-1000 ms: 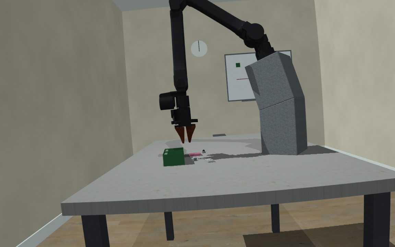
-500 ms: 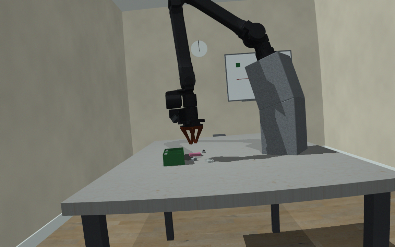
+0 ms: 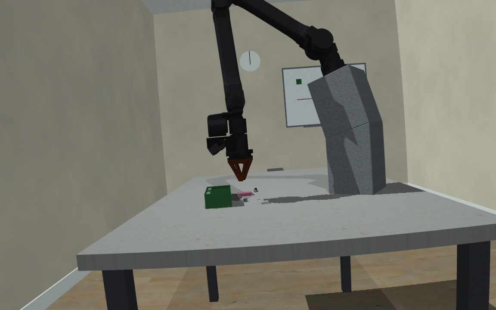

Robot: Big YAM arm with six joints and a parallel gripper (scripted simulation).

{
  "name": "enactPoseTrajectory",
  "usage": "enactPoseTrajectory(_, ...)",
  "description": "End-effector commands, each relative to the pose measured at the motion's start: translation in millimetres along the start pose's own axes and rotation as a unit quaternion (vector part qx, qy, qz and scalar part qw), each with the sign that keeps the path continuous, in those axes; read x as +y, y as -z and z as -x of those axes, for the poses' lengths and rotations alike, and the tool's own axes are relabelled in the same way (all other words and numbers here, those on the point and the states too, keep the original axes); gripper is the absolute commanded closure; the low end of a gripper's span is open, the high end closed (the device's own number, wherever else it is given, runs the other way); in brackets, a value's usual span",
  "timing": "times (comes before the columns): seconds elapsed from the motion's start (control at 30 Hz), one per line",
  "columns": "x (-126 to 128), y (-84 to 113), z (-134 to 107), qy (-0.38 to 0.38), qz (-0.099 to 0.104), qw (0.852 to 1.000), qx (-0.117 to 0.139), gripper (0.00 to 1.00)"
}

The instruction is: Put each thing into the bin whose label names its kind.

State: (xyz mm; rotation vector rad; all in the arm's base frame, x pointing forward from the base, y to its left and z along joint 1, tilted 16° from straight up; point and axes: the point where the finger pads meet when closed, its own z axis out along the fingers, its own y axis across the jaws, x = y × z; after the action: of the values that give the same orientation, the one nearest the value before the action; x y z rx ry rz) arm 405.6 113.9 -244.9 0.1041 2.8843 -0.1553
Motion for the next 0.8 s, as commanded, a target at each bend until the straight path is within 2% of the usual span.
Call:
enactPoseTrajectory(0.0,-4.7,4.4,6.7,0.078,0.001,0.997,-0.004,0.71)
enactPoseTrajectory(0.07,-4.7,4.4,6.7,0.078,0.001,0.997,-0.004,0.71)
enactPoseTrajectory(0.1,-4.7,4.4,6.7,0.114,0.001,0.993,-0.004,0.71)
enactPoseTrajectory(0.23,-4.7,4.4,6.5,0.170,0.001,0.986,-0.004,0.71)
enactPoseTrajectory(0.57,-6.8,9.4,15.6,0.310,-0.001,0.951,-0.002,0.71)
enactPoseTrajectory(0.63,-6.8,9.4,15.6,0.310,-0.001,0.951,-0.002,0.71)
enactPoseTrajectory(0.67,-8.5,4.5,9.9,0.345,-0.002,0.939,0.001,0.71)
enactPoseTrajectory(0.77,-7.1,6.2,16.3,0.384,-0.002,0.924,0.000,0.71)
